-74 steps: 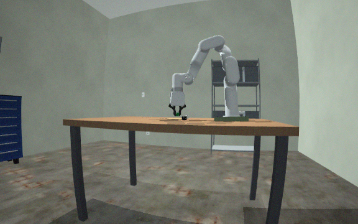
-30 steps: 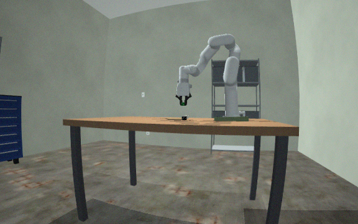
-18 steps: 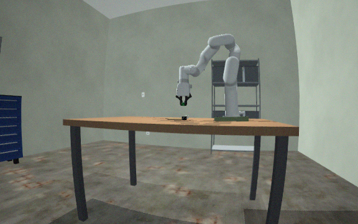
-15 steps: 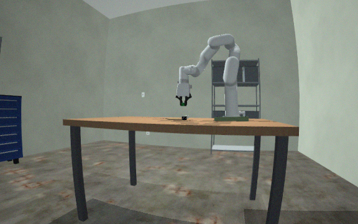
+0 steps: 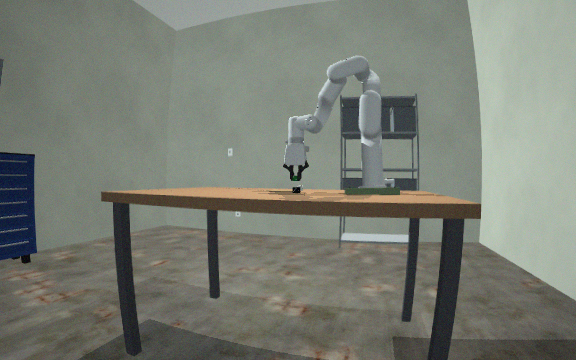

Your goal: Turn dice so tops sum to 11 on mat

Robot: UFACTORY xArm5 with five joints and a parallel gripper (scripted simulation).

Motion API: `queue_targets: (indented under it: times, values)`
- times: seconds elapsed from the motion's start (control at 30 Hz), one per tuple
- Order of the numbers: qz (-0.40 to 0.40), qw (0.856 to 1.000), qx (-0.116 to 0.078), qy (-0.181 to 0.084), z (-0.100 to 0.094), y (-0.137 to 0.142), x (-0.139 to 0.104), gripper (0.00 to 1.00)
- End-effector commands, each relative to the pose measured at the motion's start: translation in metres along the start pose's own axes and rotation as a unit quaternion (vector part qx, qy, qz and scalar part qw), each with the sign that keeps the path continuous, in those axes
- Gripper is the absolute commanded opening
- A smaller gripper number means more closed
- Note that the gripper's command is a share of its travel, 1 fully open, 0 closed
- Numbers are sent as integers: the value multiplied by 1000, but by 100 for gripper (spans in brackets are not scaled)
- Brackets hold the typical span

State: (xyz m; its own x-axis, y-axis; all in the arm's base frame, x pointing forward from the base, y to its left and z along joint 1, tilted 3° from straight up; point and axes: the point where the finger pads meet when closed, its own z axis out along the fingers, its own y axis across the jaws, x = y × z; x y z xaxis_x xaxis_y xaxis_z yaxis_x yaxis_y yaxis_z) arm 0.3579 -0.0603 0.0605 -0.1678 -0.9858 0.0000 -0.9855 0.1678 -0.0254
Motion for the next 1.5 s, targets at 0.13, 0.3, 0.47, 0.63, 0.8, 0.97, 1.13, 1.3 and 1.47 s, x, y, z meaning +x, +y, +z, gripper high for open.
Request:
queue_targets:
  times: [0.13, 0.3, 0.47, 0.63, 0.8, 0.97, 1.13, 1.3, 1.47]
  values:
    - [0, 1000, 4, 0, 32, -5, 1, 21]
    - [0, 1000, 4, 0, 41, -5, 1, 21]
    - [0, 1000, 4, 0, 42, -5, 1, 21]
    - [0, 1000, 4, 0, 42, -5, 1, 21]
    - [0, 1000, 4, 0, 42, -5, 1, 21]
    - [0, 1000, 4, 0, 42, -5, 1, 21]
    - [0, 1000, 4, 0, 42, -5, 1, 21]
    - [0, 1000, 4, 0, 42, -5, 1, 21]
    - [0, 1000, 4, 0, 42, -5, 1, 21]
